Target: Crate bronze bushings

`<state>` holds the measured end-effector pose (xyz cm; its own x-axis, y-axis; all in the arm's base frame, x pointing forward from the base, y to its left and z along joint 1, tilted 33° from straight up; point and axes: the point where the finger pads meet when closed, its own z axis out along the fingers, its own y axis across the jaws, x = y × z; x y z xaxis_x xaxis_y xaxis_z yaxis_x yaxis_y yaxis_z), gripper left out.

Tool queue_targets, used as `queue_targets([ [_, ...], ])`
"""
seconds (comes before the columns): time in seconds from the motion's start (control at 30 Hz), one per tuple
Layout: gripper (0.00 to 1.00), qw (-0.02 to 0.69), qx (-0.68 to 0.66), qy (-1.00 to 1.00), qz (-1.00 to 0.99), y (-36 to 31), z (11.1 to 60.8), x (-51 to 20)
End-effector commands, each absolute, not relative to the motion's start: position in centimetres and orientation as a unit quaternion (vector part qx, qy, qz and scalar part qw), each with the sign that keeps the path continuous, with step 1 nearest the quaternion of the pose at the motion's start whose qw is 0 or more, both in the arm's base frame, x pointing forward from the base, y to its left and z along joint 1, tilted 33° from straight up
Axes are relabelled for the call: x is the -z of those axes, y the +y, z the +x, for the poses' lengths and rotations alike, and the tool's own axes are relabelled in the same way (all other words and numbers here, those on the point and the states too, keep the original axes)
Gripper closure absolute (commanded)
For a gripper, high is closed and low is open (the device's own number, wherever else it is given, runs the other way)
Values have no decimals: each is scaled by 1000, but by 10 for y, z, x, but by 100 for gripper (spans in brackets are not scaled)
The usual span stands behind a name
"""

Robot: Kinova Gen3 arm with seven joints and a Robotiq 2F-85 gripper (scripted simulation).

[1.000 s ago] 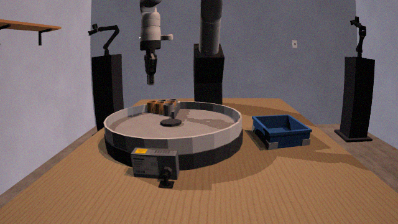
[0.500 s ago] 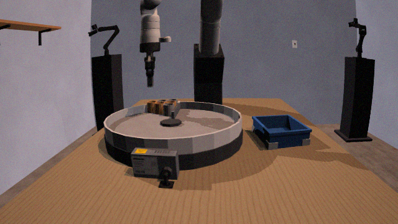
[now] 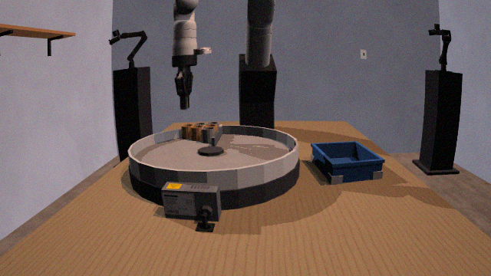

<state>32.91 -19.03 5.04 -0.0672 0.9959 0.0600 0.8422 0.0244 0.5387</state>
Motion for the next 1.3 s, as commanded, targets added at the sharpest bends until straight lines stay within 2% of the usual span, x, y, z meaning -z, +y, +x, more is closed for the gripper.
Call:
queue_targets([
  [0.0,81,168,-227,693,663,-189,328,-49],
  [1.27,82,169,-227,693,663,-190,328,-49],
])
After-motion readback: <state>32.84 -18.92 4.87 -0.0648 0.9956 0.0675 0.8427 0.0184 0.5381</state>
